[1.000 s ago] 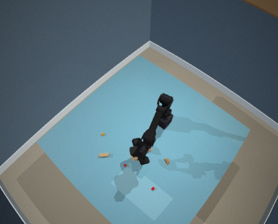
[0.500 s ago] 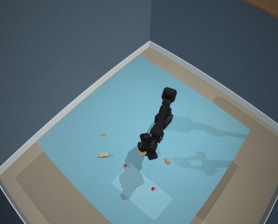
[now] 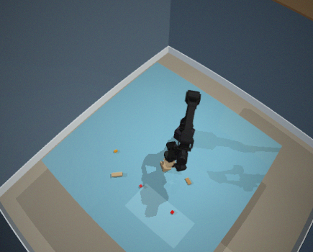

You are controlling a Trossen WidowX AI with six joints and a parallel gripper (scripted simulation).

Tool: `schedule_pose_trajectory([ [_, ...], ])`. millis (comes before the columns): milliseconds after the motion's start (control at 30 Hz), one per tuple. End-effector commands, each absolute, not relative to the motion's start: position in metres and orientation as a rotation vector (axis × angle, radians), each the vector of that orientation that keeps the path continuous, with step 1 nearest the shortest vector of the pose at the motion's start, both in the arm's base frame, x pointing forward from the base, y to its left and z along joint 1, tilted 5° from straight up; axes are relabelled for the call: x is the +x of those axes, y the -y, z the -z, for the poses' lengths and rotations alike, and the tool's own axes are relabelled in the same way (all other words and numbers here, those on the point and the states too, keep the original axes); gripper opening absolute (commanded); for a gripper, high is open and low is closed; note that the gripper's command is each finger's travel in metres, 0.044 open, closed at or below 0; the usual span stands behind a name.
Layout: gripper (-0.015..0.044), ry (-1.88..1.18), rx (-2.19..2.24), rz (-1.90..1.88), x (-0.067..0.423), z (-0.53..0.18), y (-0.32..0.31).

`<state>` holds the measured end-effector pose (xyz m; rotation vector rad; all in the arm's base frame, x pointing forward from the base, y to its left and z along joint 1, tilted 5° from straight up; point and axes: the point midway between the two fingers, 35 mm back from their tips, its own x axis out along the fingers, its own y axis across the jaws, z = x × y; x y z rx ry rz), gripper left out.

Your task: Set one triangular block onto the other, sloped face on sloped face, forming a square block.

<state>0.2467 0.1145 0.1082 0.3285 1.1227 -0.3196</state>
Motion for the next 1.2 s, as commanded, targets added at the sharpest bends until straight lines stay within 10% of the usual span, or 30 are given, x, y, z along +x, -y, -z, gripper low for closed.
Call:
schedule_pose_trajectory([
  [0,0.0000,-1.116,0.329,0.323,0.229,-0.111,-0.112],
  [1167,0.0000,-1.111,0.326,0.323,0.226,-0.030,-0.094],
])
